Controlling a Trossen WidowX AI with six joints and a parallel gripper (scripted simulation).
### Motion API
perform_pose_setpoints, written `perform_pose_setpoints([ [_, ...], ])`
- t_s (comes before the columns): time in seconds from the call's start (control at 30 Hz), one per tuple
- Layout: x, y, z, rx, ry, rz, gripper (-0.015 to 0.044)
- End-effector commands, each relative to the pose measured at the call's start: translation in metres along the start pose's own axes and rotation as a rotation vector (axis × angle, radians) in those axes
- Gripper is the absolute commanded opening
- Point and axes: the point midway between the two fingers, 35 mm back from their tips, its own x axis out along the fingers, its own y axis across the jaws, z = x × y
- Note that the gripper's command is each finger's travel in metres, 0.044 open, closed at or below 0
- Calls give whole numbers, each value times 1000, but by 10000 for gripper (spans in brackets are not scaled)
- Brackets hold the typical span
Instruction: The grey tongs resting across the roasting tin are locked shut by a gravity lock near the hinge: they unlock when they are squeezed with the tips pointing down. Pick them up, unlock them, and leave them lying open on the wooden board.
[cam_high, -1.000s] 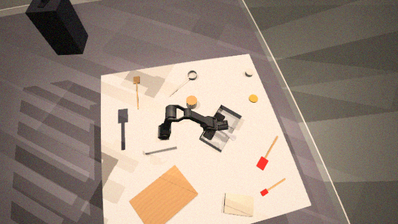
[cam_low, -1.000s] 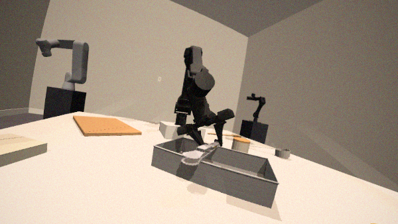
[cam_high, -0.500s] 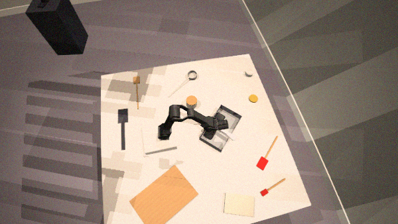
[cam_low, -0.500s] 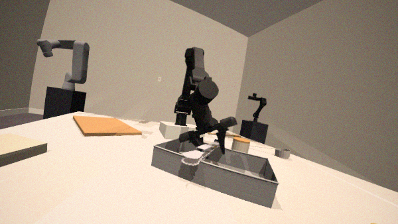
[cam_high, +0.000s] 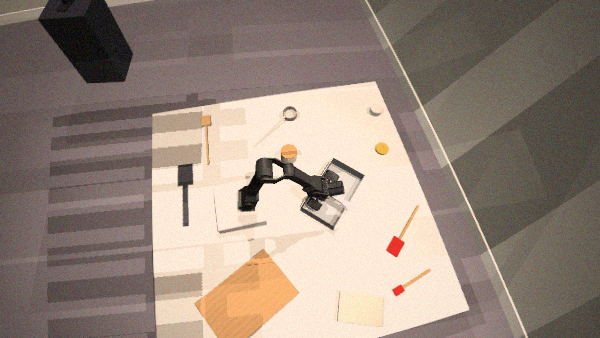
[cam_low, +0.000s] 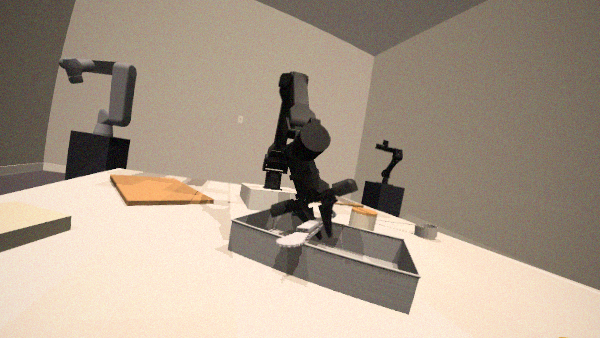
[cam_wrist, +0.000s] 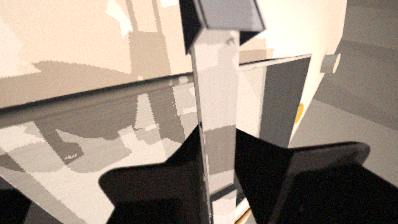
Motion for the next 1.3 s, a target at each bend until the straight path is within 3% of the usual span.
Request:
perform_pose_setpoints([
  [0.0,0,0,0,-1,0,-1,56],
  [0.07,0,0,0,-1,0,-1,42],
  [0.33,-14,-10,-2,0,1,0,-150],
  [0.53,-67,-39,0,5,2,3,-150],
  [0.9,-67,-39,0,6,1,12,-150],
  [1.27,-62,-39,0,25,-10,199,-150],
])
